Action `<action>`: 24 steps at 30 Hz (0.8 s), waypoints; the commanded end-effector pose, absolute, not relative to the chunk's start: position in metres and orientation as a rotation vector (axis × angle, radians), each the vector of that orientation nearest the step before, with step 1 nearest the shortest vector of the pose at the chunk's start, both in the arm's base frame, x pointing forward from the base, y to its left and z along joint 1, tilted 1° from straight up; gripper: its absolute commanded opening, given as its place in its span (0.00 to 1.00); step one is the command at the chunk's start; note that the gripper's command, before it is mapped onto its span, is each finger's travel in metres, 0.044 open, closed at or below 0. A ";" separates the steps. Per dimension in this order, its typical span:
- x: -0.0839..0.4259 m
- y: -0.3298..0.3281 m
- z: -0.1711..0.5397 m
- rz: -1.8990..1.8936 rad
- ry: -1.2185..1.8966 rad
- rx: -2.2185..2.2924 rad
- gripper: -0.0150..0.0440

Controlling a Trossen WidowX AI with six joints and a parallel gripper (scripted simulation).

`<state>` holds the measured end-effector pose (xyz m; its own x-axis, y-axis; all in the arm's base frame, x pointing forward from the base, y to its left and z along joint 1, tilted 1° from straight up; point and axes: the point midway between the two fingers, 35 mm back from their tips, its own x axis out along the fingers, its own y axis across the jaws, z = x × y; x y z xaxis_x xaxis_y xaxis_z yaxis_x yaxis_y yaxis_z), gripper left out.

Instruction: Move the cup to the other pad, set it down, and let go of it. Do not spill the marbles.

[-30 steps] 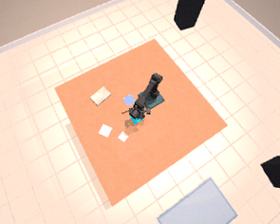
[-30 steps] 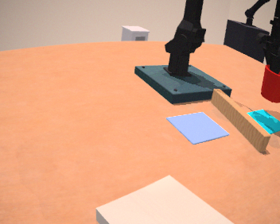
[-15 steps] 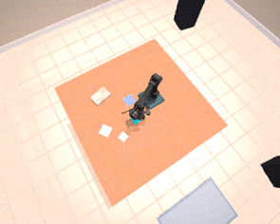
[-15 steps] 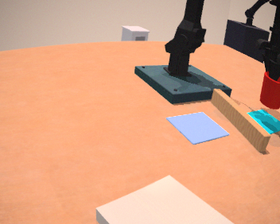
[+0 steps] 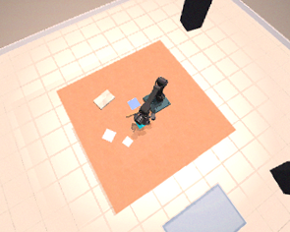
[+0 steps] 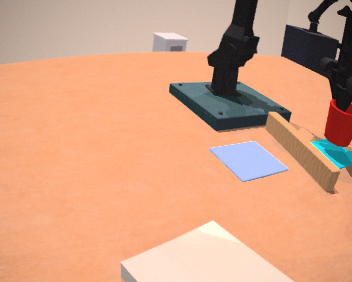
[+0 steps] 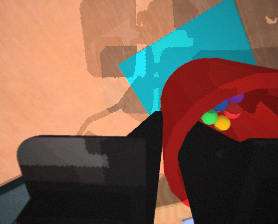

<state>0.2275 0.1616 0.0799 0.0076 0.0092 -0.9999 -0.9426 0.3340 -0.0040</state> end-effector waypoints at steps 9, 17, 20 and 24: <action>0.226 0.162 0.063 0.956 1.342 -0.945 0.25; 0.227 0.162 0.059 0.956 1.341 -0.951 0.25; 0.227 0.162 0.059 0.956 1.341 -0.951 0.25; 0.227 0.162 0.059 0.956 1.341 -0.951 0.25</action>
